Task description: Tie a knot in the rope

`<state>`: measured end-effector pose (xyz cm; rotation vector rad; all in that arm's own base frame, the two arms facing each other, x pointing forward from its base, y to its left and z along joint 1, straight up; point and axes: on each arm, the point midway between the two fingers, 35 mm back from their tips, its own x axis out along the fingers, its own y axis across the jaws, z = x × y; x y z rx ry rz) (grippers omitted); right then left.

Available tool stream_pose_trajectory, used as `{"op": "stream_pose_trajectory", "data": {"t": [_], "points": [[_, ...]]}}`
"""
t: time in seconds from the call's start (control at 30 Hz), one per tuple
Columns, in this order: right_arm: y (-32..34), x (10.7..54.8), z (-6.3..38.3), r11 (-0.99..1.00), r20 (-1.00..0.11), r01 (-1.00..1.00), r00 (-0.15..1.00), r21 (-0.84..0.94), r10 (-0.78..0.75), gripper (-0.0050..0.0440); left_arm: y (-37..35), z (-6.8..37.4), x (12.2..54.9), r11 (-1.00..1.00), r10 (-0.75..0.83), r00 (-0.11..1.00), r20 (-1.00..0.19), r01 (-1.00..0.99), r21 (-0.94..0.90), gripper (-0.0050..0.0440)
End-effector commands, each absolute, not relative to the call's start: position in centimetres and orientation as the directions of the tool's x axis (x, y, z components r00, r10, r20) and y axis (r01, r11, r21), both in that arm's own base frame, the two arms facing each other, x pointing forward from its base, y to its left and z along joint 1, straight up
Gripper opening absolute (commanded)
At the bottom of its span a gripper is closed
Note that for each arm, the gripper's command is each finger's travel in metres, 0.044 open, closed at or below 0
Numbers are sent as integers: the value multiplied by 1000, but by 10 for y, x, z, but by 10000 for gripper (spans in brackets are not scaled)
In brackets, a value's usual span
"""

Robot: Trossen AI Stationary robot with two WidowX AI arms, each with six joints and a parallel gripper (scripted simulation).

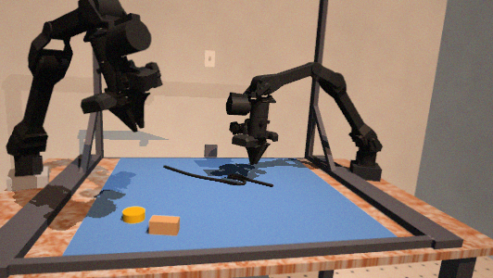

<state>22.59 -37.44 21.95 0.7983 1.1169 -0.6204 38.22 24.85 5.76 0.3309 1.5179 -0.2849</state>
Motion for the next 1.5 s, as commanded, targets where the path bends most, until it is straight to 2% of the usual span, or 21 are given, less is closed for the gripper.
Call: {"op": "stream_pose_trajectory", "data": {"t": [0.0, 0.67, 1.47], "points": [[-372, 226, 233, 591, -936, 770, 344, 239, -70, 85, 252, 75, 379, 927, 44, 71, -996, 368, 68, 85], [-372, 226, 233, 591, -936, 770, 344, 239, -70, 85, 262, 58, 348, 946, 22, 29, -999, 322, 30, 85], [-372, 226, 233, 591, -936, 770, 344, 239, -70, 85, 263, 30, 349, 946, 22, 29, -999, 322, 30, 85]]}}
